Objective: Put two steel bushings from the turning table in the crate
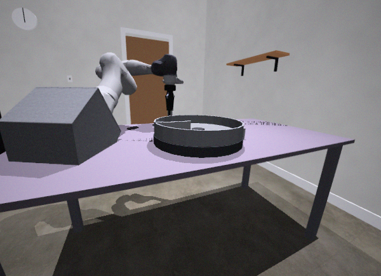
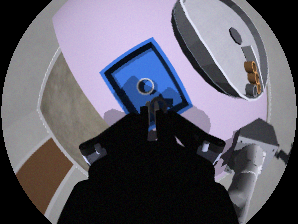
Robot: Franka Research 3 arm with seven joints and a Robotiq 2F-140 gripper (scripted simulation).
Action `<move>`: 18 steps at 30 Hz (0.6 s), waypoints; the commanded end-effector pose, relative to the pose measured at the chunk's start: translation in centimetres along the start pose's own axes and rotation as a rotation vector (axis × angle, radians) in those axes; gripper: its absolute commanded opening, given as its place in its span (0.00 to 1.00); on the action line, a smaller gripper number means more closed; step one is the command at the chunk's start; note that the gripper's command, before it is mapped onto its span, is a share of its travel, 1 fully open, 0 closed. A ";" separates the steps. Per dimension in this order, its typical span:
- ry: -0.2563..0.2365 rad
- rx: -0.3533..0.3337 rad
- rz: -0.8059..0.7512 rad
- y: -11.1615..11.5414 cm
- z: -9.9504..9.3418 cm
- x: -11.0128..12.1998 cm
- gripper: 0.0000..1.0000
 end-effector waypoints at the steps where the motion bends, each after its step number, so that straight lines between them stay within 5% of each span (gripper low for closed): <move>1: -0.008 0.008 -0.004 -0.3 0.4 -0.1 0.00; 18: -0.008 0.008 -0.004 -0.3 0.9 -0.1 0.00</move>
Point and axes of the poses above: the point where the finger pads meet when closed, its own z axis out along the fingers, its own x axis across the jaws, y = z × x, the point moved 3 cm from there along -z, back along the fingers, and after that the axes turned 15 degrees about z, right-handed, at the moved point
